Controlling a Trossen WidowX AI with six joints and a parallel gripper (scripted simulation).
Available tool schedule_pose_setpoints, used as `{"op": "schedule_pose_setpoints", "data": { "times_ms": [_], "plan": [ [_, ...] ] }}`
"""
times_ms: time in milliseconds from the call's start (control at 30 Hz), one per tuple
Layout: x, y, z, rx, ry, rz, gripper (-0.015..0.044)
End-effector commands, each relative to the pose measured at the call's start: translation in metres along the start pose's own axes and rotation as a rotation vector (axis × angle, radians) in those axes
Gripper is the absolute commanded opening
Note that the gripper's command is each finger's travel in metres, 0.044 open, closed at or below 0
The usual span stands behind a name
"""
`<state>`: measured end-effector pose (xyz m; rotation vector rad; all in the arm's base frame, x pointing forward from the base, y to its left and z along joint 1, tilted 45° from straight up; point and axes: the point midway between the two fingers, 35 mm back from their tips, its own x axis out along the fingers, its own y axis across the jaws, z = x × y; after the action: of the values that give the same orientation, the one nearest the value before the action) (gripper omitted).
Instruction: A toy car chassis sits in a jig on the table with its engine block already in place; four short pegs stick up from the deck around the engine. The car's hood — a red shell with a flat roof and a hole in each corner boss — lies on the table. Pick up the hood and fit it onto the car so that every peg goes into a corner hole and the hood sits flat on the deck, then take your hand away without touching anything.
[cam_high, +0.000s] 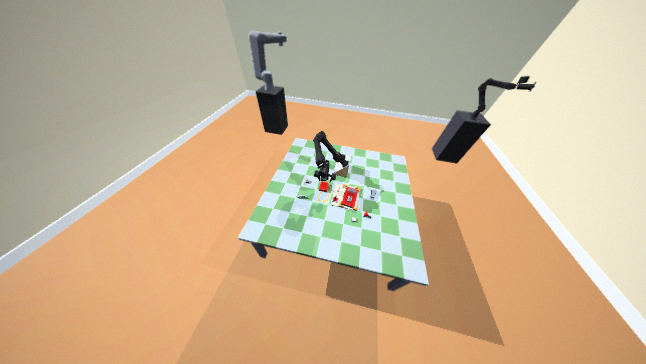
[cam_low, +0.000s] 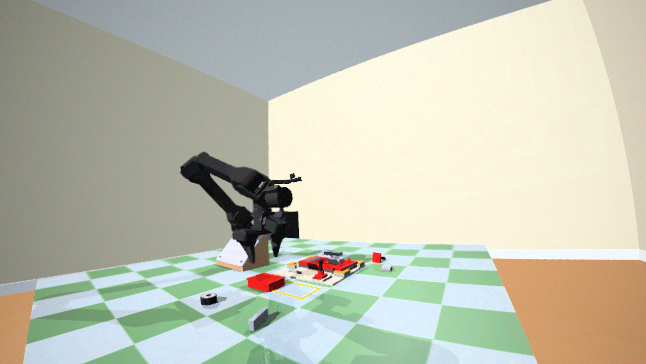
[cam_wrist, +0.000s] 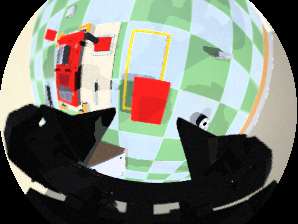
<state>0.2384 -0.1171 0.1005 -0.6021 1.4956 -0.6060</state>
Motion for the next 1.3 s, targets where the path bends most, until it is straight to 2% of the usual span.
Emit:
{"op": "schedule_pose_setpoints", "data": {
  "times_ms": [0,1267],
  "plan": [
    [0.003,-0.001,0.001,-0.003,0.000,-0.007,0.0440],
    [0.039,-0.002,0.002,-0.003,-0.001,-0.007,0.0440]
  ]
}}
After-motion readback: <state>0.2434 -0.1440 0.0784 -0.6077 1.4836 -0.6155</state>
